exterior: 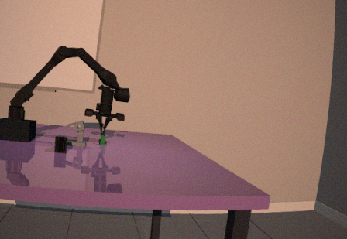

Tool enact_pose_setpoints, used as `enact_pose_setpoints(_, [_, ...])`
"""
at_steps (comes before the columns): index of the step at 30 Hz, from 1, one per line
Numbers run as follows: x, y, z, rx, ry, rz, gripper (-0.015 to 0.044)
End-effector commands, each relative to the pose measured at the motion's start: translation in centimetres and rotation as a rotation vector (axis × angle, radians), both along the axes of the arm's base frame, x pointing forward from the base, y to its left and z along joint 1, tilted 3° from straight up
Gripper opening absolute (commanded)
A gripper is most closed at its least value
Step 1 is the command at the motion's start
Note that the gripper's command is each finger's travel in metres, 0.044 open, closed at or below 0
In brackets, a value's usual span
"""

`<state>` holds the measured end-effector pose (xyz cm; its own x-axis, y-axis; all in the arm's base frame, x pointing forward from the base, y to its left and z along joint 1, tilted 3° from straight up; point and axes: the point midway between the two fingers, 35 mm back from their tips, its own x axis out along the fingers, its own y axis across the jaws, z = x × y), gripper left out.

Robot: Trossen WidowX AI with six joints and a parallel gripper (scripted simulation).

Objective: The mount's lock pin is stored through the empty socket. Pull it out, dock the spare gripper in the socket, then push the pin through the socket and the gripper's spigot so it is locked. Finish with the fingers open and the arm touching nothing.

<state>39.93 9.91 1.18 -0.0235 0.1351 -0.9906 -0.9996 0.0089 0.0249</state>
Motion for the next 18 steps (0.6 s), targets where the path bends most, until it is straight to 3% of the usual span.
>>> enact_pose_setpoints(1, [0.3,-1.3,0.4,-0.001,-0.006,0.009,0.0000])
enact_pose_setpoints(18, [0.4,-2.4,-1.0,-0.001,-0.002,0.013,0.0000])
